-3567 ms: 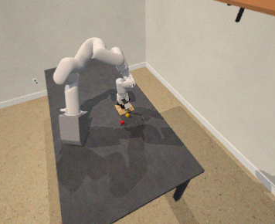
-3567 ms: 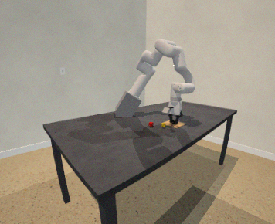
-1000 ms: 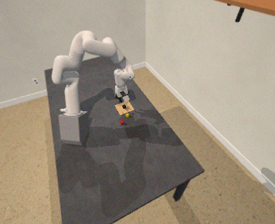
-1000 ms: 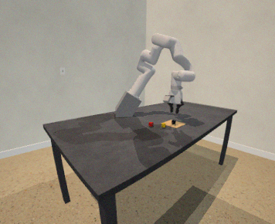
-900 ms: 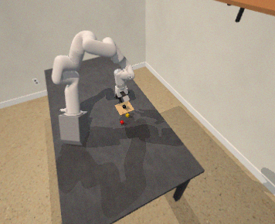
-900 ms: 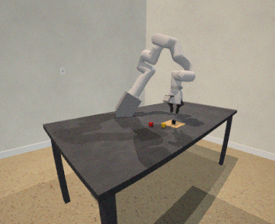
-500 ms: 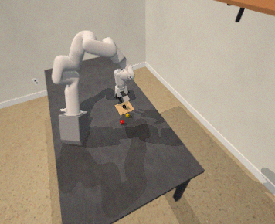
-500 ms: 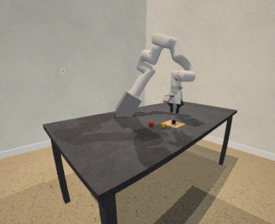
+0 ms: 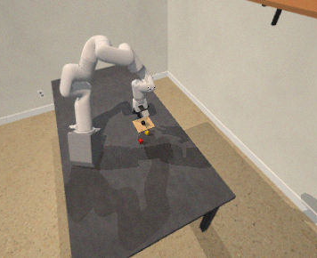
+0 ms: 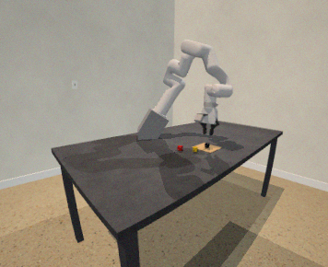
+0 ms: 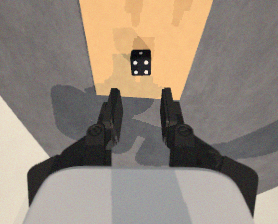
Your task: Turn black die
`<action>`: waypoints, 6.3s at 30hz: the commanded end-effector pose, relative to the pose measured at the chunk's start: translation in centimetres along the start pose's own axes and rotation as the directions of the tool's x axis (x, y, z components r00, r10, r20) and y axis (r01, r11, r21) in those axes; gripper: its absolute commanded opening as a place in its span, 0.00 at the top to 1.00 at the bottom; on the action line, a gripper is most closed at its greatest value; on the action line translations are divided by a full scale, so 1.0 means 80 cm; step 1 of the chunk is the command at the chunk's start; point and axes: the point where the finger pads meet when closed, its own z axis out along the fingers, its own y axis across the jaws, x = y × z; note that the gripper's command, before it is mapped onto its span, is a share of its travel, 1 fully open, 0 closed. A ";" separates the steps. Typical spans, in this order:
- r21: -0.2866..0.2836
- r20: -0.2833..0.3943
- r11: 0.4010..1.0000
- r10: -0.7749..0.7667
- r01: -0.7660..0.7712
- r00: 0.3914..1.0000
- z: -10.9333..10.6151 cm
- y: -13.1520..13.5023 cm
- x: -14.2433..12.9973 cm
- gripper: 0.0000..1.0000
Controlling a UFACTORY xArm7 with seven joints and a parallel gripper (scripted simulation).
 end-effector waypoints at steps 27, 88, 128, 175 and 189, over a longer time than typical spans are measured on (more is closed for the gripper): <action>0.002 -0.001 1.000 0.000 0.000 1.000 0.037 -0.001 0.001 0.58; 0.002 -0.001 1.000 0.000 0.000 1.000 0.064 -0.002 0.001 0.58; 0.002 -0.001 1.000 0.000 0.000 1.000 0.064 -0.003 0.002 0.58; -0.007 -0.020 1.000 0.001 -0.001 1.000 0.000 0.000 0.002 0.58; 0.000 -0.258 1.000 0.001 -0.001 0.966 -0.001 -0.002 -0.002 0.58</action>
